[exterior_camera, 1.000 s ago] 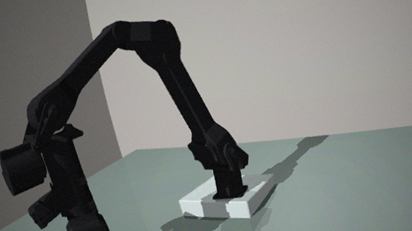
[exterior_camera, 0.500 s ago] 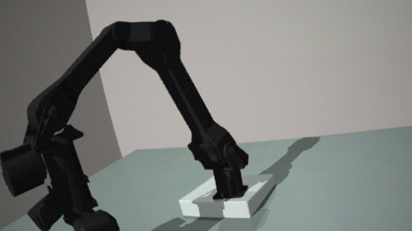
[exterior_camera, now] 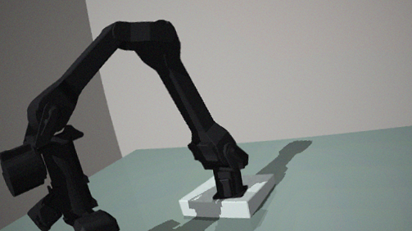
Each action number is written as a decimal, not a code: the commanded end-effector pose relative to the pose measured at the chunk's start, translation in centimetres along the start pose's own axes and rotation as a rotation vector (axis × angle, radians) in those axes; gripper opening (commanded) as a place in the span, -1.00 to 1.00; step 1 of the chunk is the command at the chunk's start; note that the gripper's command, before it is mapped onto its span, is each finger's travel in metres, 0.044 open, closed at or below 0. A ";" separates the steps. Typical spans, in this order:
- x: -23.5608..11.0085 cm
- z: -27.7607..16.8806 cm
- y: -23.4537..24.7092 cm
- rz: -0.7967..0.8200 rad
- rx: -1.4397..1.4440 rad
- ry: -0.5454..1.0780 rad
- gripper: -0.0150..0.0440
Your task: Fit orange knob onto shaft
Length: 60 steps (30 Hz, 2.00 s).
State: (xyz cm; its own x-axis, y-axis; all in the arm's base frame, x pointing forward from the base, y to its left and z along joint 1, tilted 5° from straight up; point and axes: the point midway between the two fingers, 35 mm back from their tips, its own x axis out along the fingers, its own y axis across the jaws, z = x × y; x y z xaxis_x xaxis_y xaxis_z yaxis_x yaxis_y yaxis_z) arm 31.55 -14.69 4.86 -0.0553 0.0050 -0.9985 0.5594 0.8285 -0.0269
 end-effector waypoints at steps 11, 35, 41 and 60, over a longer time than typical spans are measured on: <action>-0.5 0.1 0.0 0.000 -0.088 -0.003 -0.49; 0.0 0.1 0.0 0.000 -0.214 -0.003 -0.49; 0.1 0.0 0.0 0.000 -0.214 -0.003 -0.49; -0.3 0.1 0.0 -0.001 -0.423 -0.003 -0.49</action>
State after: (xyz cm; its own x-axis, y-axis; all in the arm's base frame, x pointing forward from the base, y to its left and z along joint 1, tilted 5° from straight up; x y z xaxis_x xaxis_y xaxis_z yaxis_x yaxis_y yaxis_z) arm 31.62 -14.73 5.27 -0.0524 0.0035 -0.9986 0.2313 0.9729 -0.0087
